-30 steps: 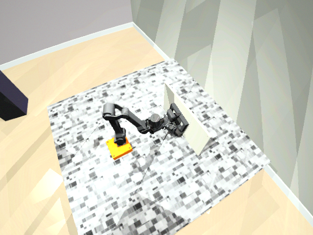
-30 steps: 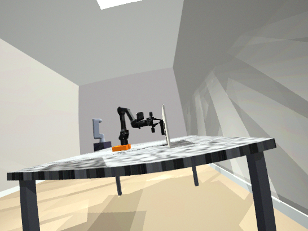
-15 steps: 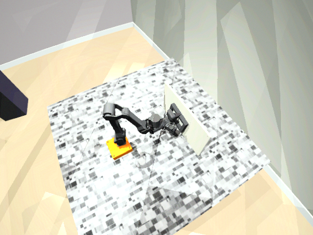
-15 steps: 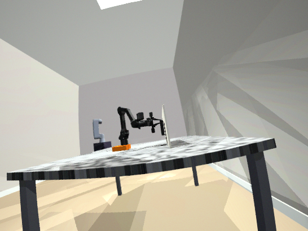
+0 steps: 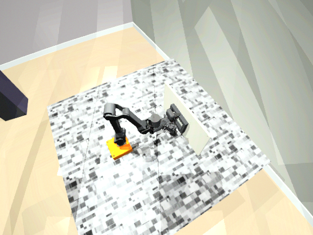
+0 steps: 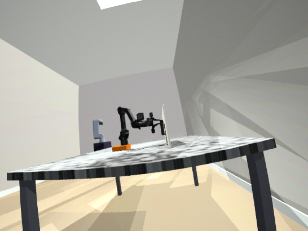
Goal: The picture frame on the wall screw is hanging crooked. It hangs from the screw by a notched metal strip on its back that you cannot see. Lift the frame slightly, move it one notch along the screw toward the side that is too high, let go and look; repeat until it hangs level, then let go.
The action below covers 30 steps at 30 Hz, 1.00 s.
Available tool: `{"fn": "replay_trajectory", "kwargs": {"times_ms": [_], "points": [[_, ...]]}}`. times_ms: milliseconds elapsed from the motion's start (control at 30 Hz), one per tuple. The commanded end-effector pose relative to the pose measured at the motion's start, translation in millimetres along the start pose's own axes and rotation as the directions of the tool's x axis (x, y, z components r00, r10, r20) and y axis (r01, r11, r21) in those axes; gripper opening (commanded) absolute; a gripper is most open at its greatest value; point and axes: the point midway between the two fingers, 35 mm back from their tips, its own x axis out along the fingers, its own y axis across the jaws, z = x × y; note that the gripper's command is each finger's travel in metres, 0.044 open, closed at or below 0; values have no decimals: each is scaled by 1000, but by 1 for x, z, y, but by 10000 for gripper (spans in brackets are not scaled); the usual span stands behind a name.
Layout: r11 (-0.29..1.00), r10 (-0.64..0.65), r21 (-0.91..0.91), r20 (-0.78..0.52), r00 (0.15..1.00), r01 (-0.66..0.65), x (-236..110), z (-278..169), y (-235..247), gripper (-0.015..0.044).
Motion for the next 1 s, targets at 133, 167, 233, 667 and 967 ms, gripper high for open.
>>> {"fn": "replay_trajectory", "kwargs": {"times_ms": [133, 167, 233, 667, 967], "points": [[999, 5, -49, 3, 1000, -5, 0, 0, 0, 0], [999, 5, -53, 3, 1000, -5, 0, 0, 0, 0], [998, 5, -63, 3, 1000, -4, 0, 0, 0, 0], [997, 1, -78, 3, 1000, 0, 0, 0, -1, 157], [998, 2, -68, 3, 1000, -1, -7, 1, 0, 260]]}}
